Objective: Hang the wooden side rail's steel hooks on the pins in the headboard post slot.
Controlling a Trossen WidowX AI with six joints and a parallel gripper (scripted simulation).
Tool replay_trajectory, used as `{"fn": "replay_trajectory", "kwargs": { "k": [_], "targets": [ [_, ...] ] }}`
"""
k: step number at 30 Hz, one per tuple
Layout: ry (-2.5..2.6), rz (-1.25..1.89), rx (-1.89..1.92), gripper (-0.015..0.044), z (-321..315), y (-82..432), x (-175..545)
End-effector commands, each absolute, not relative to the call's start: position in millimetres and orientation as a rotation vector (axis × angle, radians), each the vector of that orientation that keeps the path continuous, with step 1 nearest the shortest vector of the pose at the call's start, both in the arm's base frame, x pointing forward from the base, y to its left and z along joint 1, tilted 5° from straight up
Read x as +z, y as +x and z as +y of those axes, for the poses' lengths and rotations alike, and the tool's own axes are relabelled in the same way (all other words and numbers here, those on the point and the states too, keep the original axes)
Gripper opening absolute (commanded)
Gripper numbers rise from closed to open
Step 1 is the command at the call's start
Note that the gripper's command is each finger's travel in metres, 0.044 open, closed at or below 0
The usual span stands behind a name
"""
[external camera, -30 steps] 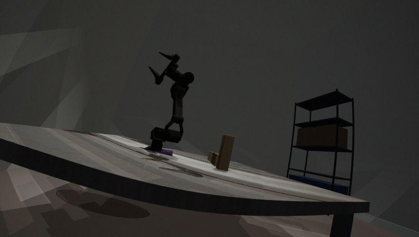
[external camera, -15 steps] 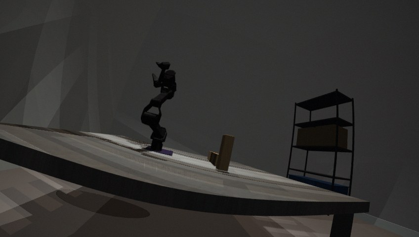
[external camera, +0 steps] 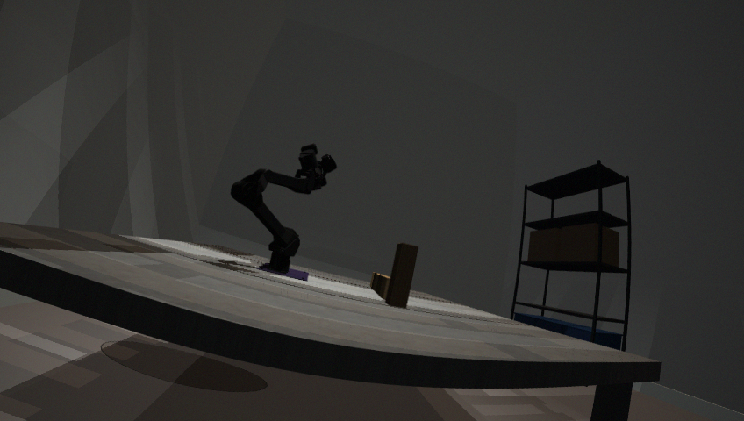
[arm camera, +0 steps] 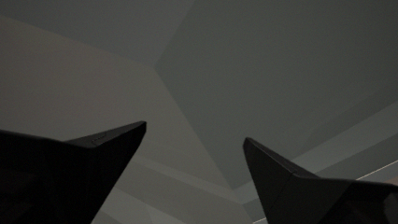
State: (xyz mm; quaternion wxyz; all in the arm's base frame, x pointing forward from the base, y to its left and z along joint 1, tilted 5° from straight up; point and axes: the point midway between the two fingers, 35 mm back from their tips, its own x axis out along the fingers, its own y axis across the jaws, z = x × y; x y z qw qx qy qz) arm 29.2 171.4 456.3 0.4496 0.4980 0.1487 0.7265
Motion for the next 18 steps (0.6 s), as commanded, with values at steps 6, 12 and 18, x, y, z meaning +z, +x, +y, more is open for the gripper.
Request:
{"fn": "replay_trajectory", "kwargs": {
  "k": [6, 12, 18],
  "targets": [
    [1.093, 0.045, 1.178, 0.044, 170.7, 162.6, 390.8],
    [0.926, -0.076, 0.768, 0.044, 127.8, 234.6, 337.8],
    [0.724, -0.117, 0.36, 0.044, 60.5, 281.6, 278.7]
  ]
}}
